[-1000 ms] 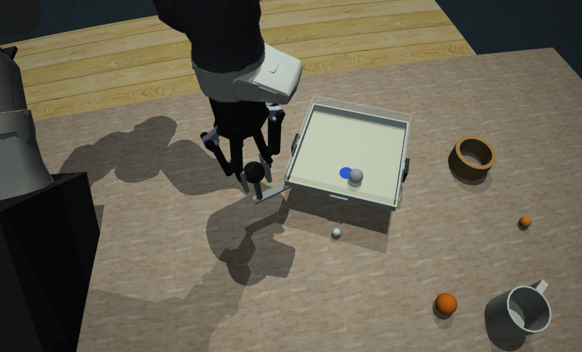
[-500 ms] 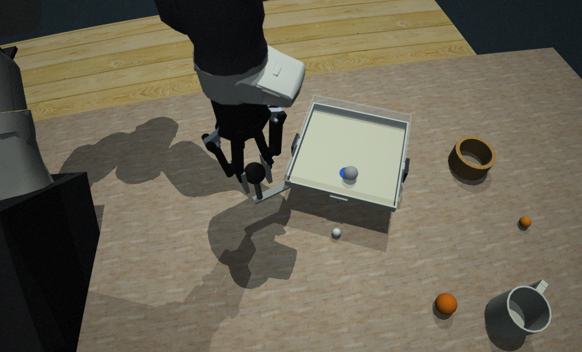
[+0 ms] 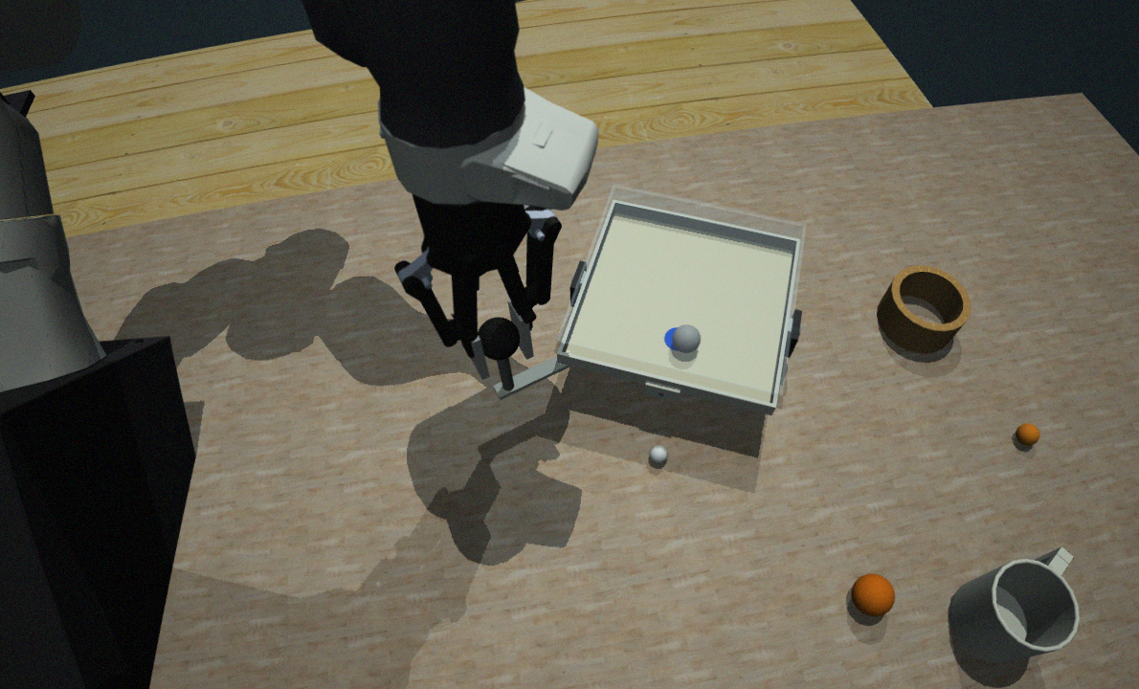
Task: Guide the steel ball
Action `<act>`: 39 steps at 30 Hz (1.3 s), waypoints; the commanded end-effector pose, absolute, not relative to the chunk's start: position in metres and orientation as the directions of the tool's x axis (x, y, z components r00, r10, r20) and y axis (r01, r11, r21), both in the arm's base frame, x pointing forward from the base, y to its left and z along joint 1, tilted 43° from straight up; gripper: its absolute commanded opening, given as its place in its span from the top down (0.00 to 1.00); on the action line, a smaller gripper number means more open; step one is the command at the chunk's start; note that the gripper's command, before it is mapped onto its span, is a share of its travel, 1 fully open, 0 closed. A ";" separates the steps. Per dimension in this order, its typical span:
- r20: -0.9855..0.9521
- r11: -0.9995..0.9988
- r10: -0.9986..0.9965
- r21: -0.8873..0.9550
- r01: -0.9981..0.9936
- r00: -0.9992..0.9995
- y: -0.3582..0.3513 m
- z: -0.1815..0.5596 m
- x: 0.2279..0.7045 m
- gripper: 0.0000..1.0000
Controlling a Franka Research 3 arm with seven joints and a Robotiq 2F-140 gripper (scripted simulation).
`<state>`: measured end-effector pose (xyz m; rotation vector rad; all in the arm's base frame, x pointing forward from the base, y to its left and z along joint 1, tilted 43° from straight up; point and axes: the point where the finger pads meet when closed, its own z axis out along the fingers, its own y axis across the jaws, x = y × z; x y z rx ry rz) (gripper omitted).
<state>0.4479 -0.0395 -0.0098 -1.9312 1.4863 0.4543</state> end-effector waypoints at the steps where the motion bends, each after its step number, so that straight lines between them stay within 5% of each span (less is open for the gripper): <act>1: -0.626 -0.146 -0.721 -0.284 -0.948 0.298 -0.039 -0.007 0.449 1.00; 39: -0.626 -0.146 -0.721 -0.284 -0.948 0.298 -0.032 -0.007 0.446 1.00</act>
